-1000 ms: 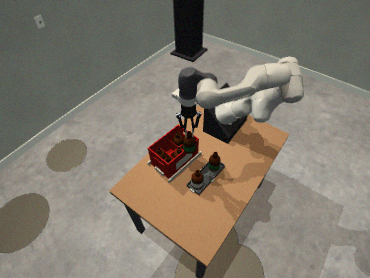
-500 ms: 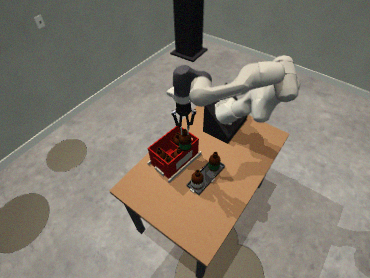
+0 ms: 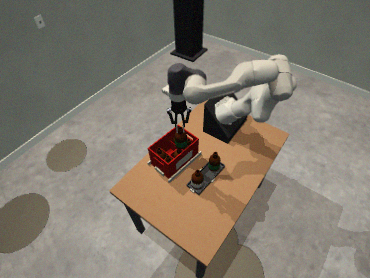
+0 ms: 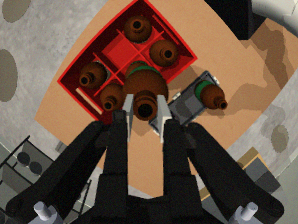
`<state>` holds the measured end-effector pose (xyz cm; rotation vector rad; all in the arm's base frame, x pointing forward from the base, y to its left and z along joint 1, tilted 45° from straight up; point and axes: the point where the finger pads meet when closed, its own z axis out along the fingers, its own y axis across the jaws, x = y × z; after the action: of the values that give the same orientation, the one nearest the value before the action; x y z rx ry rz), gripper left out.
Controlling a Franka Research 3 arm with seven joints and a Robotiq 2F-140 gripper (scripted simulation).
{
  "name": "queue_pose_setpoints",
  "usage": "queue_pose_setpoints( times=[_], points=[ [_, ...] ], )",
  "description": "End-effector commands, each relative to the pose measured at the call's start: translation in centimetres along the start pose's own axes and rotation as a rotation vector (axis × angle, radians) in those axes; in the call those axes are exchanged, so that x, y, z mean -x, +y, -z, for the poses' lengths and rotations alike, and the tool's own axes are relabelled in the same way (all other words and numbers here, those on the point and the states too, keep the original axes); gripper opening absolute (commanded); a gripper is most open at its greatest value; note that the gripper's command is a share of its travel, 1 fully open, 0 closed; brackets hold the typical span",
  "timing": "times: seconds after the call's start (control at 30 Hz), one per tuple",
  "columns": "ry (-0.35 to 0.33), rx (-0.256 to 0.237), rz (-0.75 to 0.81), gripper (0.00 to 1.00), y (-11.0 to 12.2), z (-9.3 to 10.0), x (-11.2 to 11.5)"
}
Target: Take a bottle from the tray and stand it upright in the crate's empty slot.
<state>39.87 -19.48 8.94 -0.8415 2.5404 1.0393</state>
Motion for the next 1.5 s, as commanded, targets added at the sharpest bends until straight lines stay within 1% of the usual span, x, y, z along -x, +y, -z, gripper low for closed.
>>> queue_pose_setpoints(
  times=[0.0,0.73,1.47],
  points=[
    [0.002,-0.011,0.013,0.0,-1.0,0.4,-0.8],
    [0.002,-0.011,0.013,0.0,-4.1,0.4,-3.3],
    [0.002,-0.011,0.013,0.0,-6.1,0.4,-4.9]
  ],
)
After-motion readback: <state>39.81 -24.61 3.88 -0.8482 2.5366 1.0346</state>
